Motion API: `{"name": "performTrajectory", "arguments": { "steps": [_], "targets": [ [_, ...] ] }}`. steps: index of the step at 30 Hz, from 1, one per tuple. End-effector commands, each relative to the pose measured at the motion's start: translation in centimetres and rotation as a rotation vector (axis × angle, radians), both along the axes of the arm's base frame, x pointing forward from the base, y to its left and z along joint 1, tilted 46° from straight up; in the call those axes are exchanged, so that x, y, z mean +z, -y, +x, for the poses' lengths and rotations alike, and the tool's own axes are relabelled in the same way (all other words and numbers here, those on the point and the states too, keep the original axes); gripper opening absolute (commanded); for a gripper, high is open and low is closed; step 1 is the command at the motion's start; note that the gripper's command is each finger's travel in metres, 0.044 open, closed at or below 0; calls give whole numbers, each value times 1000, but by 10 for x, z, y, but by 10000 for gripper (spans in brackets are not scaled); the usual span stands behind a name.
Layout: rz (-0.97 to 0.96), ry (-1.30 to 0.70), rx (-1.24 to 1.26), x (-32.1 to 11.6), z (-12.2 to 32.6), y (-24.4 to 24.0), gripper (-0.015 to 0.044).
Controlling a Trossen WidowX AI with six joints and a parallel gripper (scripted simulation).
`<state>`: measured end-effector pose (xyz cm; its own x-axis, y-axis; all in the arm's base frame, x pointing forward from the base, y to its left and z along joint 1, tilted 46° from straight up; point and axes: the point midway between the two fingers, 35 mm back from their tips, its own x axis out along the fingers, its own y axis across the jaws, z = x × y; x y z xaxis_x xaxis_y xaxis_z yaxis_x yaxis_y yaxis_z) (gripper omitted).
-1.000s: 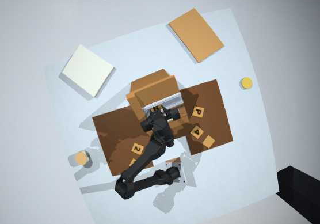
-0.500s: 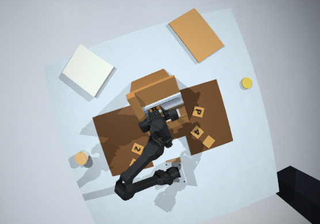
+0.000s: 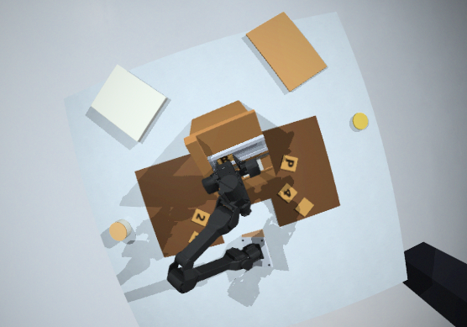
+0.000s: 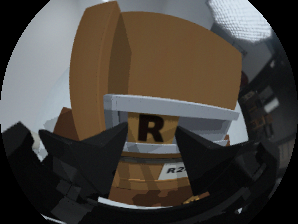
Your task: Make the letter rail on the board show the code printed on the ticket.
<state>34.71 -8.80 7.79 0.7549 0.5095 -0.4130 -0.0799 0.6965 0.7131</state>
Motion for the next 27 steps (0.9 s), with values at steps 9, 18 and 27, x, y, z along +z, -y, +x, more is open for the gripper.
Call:
{"name": "performTrajectory", "arguments": {
  "steps": [9, 18, 27],
  "targets": [
    [-4, 3, -2, 6, -9, 7, 295],
    [-4, 2, -2, 5, -14, 9, 295],
    [-4, 2, -2, 7, -18, 12, 295]
  ]
}}
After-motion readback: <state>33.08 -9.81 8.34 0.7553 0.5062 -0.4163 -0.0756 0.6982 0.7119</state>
